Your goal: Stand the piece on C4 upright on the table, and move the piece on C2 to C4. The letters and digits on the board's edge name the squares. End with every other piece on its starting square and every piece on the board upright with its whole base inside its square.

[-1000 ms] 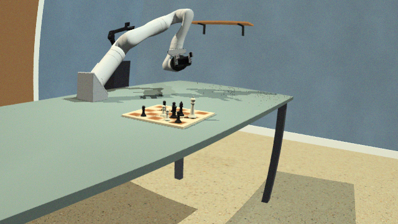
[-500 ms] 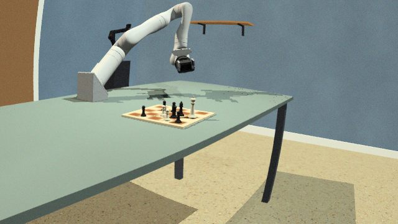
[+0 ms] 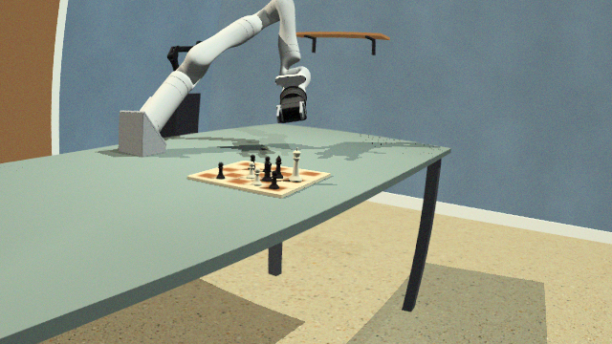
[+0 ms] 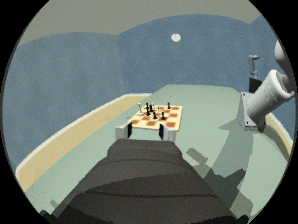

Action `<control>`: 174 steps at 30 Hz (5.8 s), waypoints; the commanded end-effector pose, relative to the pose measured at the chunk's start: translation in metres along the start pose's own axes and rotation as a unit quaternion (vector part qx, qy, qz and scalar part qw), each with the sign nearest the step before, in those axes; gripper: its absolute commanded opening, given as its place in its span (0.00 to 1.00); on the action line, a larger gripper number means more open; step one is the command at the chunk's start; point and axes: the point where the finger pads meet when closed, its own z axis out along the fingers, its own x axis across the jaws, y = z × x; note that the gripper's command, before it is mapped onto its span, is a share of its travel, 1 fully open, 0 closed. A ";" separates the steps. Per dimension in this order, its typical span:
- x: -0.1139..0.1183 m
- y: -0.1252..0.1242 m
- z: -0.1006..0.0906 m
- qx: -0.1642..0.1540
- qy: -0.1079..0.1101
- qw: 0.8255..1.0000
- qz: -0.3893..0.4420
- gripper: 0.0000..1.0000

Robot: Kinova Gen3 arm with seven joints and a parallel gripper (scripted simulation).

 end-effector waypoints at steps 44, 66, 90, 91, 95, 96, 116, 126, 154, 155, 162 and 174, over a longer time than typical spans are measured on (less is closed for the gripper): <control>-0.013 0.010 0.073 -0.123 0.108 0.985 0.045 1.00; -0.015 0.013 0.086 -0.145 0.129 0.980 0.050 1.00; -0.017 0.017 0.100 -0.173 0.150 0.972 0.057 1.00; -0.017 0.017 0.100 -0.173 0.150 0.972 0.057 1.00; -0.019 0.019 0.105 -0.185 0.155 0.969 0.060 1.00; -0.019 0.019 0.105 -0.184 0.155 0.969 0.060 1.00; -0.021 0.023 0.125 -0.216 0.186 0.956 0.067 1.00; -0.023 0.025 0.133 -0.233 0.197 0.950 0.071 1.00; -0.023 0.025 0.135 -0.237 0.199 0.948 0.072 1.00; -0.023 0.025 0.135 -0.237 0.199 0.948 0.072 1.00; -0.023 0.025 0.135 -0.237 0.199 0.948 0.072 1.00; -0.023 0.025 0.135 -0.237 0.199 0.948 0.072 1.00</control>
